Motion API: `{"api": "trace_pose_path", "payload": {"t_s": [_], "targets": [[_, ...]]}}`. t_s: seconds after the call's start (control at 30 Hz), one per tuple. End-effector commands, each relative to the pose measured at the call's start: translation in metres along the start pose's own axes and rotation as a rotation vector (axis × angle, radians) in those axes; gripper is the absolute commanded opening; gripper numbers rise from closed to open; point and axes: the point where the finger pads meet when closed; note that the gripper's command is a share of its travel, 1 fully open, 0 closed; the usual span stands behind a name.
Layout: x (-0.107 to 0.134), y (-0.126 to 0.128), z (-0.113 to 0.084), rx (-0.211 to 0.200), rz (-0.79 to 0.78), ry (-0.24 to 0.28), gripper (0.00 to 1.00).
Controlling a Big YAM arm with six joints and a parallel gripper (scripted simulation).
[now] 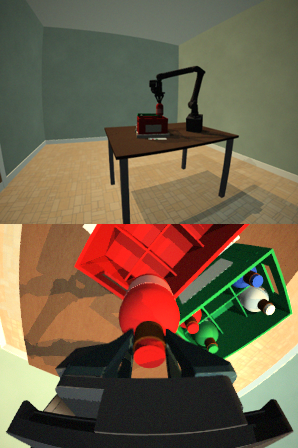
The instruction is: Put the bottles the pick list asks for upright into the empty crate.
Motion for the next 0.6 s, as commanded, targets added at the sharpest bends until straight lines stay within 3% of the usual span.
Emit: {"api": "trace_pose_path", "payload": {"t_s": [0.0,0.57], "targets": [[-0.012,0.0041,-0.0242,0.047,-0.014,-0.056,0.0],[-0.0098,0.004,-0.0193,0.043,-0.008,-0.051,0.0]]}}
Point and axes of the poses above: the point where the finger pads meet when closed, its own z axis out along the fingers, its own y axis across the jaws, x = y × z, and after that the axes turned 6 degrees about z, right-handed
